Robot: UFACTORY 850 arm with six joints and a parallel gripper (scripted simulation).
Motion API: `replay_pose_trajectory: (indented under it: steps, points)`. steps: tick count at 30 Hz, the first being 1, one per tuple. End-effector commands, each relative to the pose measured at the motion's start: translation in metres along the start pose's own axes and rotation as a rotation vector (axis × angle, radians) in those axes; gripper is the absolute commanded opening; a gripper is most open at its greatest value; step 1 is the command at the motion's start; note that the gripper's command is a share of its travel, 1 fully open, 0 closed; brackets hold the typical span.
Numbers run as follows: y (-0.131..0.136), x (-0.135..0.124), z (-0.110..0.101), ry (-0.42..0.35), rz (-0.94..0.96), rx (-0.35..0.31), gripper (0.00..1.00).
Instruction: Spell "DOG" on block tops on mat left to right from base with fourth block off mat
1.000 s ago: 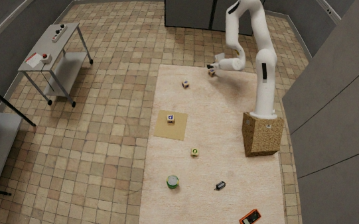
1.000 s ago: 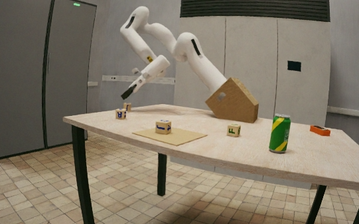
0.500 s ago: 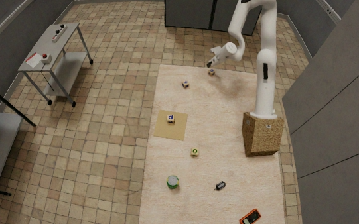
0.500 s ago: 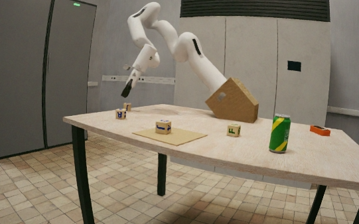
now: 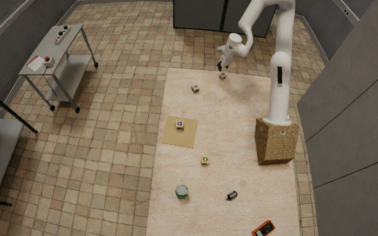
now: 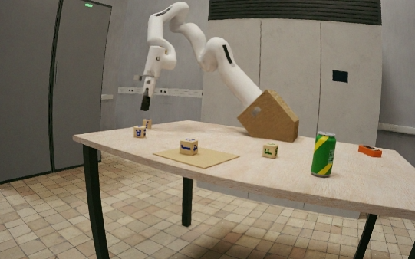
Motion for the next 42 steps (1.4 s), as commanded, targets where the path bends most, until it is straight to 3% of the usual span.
replay_pose_trajectory:
  steps: [1,9,10,27,34,36,42]
  points:
    - [0.001,0.001,-0.001,-0.099,-0.01,-0.034,0.65]
    - [0.0,0.001,-0.002,-0.125,-0.009,-0.033,0.65]
    - [0.0,0.001,-0.002,-0.125,-0.009,-0.033,1.0]
    - [-0.007,0.002,-0.001,-0.127,0.022,-0.033,1.0]
    - [-0.047,0.004,0.003,-0.135,0.192,-0.036,1.0]
    - [-0.047,0.004,0.003,-0.135,0.192,-0.036,1.0]
    - [-0.095,0.0,0.007,-0.144,0.388,-0.045,1.0]
Point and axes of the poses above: the point where the finger pads meet when closed, its own z axis out along the fingers, its own y axis across the jaws, x = y × z, the point moved 1 cm from there along -z, back along the fingers, and after that the axes turned 8 degrees about z, right-handed, at the moved point
